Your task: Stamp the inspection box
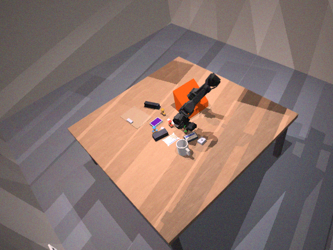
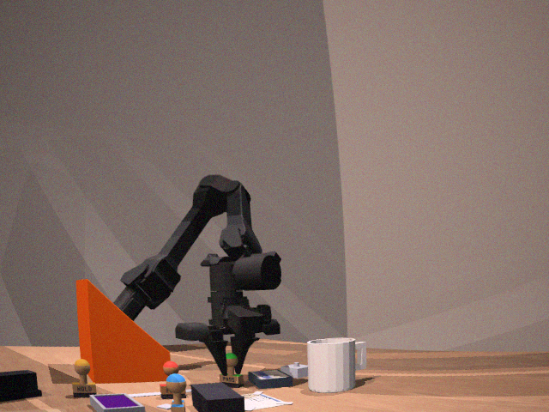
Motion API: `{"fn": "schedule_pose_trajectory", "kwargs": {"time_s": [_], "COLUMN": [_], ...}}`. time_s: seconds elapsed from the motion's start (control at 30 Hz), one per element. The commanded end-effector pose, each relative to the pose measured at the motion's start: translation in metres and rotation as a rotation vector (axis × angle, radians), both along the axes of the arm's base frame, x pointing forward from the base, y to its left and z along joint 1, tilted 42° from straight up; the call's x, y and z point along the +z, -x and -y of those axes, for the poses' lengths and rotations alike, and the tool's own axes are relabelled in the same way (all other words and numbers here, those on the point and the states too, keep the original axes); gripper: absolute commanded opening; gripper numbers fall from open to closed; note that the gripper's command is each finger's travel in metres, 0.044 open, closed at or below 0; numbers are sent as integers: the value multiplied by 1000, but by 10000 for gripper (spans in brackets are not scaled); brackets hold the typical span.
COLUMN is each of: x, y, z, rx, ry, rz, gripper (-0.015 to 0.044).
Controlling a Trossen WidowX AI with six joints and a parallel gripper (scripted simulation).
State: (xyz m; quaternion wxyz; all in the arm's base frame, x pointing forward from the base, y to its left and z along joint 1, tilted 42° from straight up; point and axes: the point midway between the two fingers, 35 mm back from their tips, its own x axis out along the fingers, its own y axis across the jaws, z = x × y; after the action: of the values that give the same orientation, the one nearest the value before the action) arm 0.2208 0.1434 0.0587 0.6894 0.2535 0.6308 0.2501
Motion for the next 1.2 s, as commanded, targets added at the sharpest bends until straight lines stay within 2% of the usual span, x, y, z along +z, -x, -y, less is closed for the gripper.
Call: {"fn": "schedule_pose_trajectory", "kwargs": {"time_s": [0.0,0.07,1.17], "x": [0,1,11], "y": [0,0,-1], "z": [0,0,11], "rx": [2,2,2], "ry": [-3,-3,2], "rz": [1,1,0], "gripper": [51,0,0]}}
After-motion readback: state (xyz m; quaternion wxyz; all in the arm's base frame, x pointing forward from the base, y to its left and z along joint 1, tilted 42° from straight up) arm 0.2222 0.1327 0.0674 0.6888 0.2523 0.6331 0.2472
